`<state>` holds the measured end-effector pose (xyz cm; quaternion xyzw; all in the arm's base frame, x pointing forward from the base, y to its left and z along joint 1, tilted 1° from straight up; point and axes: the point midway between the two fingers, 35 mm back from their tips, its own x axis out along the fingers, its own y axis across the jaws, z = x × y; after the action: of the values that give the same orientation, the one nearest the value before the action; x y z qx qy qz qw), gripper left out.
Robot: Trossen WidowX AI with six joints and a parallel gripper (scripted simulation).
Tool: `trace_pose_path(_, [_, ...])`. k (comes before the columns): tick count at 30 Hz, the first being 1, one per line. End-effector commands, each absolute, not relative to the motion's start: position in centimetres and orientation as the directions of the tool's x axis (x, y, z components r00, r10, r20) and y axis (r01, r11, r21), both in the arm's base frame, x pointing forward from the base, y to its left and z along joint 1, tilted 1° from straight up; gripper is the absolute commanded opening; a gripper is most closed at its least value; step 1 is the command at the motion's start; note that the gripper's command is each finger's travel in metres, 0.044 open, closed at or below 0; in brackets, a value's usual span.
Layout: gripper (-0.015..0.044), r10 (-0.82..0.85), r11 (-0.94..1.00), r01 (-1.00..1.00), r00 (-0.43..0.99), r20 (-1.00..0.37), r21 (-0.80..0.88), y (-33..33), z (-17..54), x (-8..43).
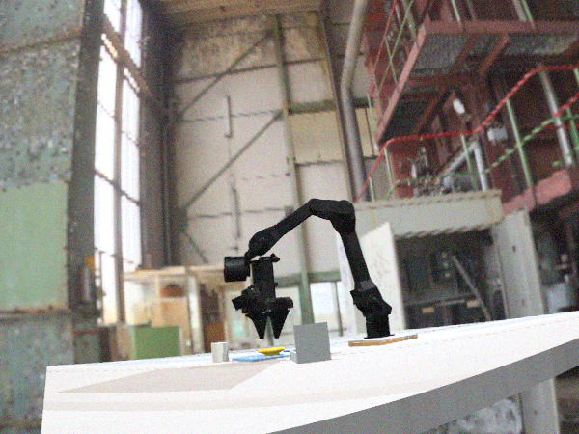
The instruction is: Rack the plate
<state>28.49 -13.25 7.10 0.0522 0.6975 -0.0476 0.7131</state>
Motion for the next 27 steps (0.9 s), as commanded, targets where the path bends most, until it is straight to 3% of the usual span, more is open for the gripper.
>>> trace_pose_path(1, [0.04, 0.004, 0.991, 0.135, 0.014, -1.0, 0.006, -13.3, 6.2, 28.4])
trace_pose_path(27, [0.0386, 0.005, 0.99, 0.138, 0.014, -1.0, 0.007, -13.4, 2.8, 28.1])
